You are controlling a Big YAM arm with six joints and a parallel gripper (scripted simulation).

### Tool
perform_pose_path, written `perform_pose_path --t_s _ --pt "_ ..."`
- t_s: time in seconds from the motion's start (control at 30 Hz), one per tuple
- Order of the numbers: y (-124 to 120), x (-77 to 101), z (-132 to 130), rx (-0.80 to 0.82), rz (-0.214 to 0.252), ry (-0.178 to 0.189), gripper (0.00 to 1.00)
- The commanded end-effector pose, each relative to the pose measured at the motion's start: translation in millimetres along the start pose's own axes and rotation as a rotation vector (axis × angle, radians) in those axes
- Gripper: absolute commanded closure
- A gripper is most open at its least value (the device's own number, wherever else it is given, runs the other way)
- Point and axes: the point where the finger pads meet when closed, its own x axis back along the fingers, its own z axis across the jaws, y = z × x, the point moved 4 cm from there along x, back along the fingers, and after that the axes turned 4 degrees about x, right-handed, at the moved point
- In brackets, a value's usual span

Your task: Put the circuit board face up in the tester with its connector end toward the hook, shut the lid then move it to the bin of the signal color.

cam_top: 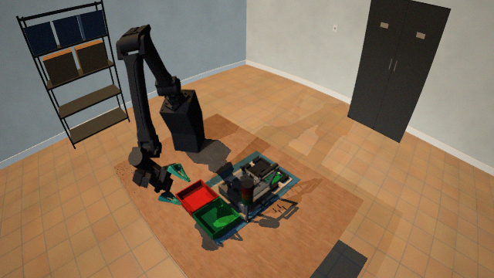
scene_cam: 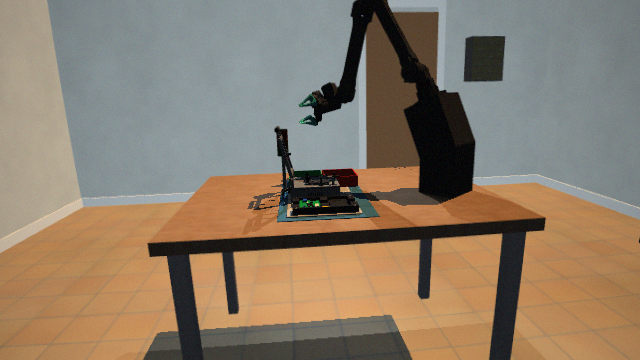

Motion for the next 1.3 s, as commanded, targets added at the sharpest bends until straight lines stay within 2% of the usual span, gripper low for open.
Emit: perform_pose_path --t_s 0.0,0.13,0.2,0.3,0.37,0.4,0.43,0.5,0.53,0.57,0.6,0.67,0.7,0.77,0.8,0.87,0.9,0.97,1.0,1.07,1.1,1.17,1.2,1.27 --pt "6.2 -5.6 19.1 0.07 0.015 0.028 0.0" --pt "-4.3 -9.6 30.9 0.136 0.068 0.048 0.0" --pt "3.6 -18.6 37.1 0.204 0.089 0.049 0.0" --pt "4.5 -18.9 37.0 0.205 0.088 0.049 0.0" --pt "-4.0 -23.2 46.9 0.257 0.137 0.055 0.0" --pt "-4.6 -22.9 46.9 0.256 0.138 0.055 0.0" --pt "-9.4 -25.4 52.8 0.287 0.165 0.061 0.0" --pt "-9.2 -25.5 52.8 0.287 0.165 0.061 0.0" --pt "-15.9 -28.0 59.3 0.32 0.196 0.068 0.0" --pt "-15.8 -28.0 59.3 0.32 0.196 0.068 0.0" --pt "-23.1 -30.1 66.5 0.356 0.229 0.078 0.0" --pt "-22.9 -30.2 66.5 0.356 0.229 0.078 0.0" --pt "-24.1 -35.9 74.5 0.406 0.258 0.085 0.0" --pt "-24.1 -35.9 74.5 0.406 0.258 0.085 0.0" --pt "-29.9 -40.7 83.5 0.453 0.298 0.089 0.0" --pt "-29.9 -40.7 83.5 0.453 0.298 0.089 0.0" --pt "-36.7 -45.1 93.3 0.504 0.342 0.097 0.0" --pt "-36.7 -45.1 93.3 0.504 0.342 0.097 0.0" --pt "-46.2 -50.0 104.7 0.561 0.391 0.11 0.0" --pt "-46.2 -50.0 104.7 0.561 0.391 0.11 0.0" --pt "-56.4 -55.4 117.6 0.626 0.446 0.123 0.0" --pt "-56.4 -55.4 117.6 0.626 0.446 0.123 0.0" --pt "-67.9 -62.5 133.5 0.704 0.511 0.136 0.0" --pt "-67.9 -62.5 133.5 0.704 0.511 0.136 0.0"
